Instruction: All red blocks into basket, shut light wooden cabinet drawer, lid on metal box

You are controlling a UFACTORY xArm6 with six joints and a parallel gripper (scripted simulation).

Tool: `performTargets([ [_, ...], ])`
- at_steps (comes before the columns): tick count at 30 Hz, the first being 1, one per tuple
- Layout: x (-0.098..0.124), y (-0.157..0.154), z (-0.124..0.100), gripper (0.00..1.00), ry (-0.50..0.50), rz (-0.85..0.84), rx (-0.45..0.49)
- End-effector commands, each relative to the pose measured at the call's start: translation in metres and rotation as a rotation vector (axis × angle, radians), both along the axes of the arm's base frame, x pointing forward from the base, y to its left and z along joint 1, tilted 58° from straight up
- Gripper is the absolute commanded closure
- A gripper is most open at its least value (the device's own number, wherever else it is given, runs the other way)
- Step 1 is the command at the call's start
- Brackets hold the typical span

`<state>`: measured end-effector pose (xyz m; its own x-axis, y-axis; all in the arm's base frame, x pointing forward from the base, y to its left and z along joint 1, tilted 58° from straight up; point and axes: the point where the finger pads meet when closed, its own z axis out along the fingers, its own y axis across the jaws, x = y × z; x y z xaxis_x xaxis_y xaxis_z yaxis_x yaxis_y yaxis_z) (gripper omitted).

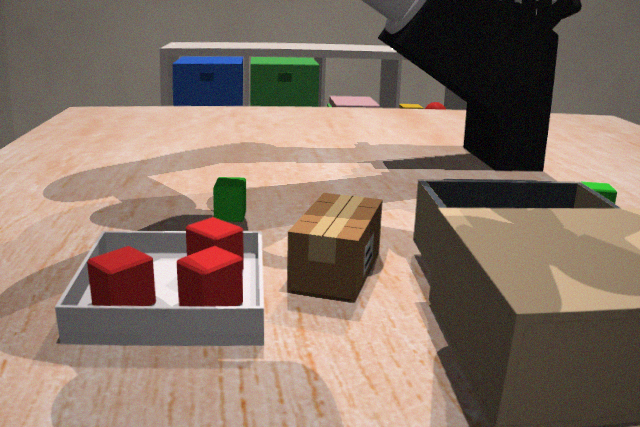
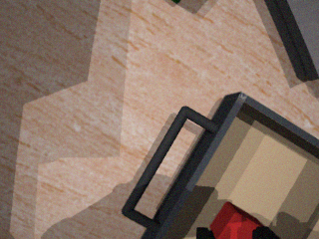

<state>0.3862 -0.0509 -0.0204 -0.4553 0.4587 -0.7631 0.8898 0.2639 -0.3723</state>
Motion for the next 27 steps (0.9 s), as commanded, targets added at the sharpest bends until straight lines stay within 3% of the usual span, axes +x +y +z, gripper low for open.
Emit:
performTargets([
  [1,0.025,-0.003,0.004,0.76,0.243,0.134,0.001],
  [13,0.052,-0.009,0.012,0.76,0.599,0.372,-0.012],
  [15,0.052,-0.009,0.012,0.76,0.599,0.372,-0.012],
  [16,0.053,-0.009,0.012,0.76,0.694,0.424,-0.013],
  [22,0.053,-0.009,0.012,0.76,0.879,0.512,-0.007],
  [27,0.053,-0.009,0.012,0.76,0.880,0.512,-0.007],
])
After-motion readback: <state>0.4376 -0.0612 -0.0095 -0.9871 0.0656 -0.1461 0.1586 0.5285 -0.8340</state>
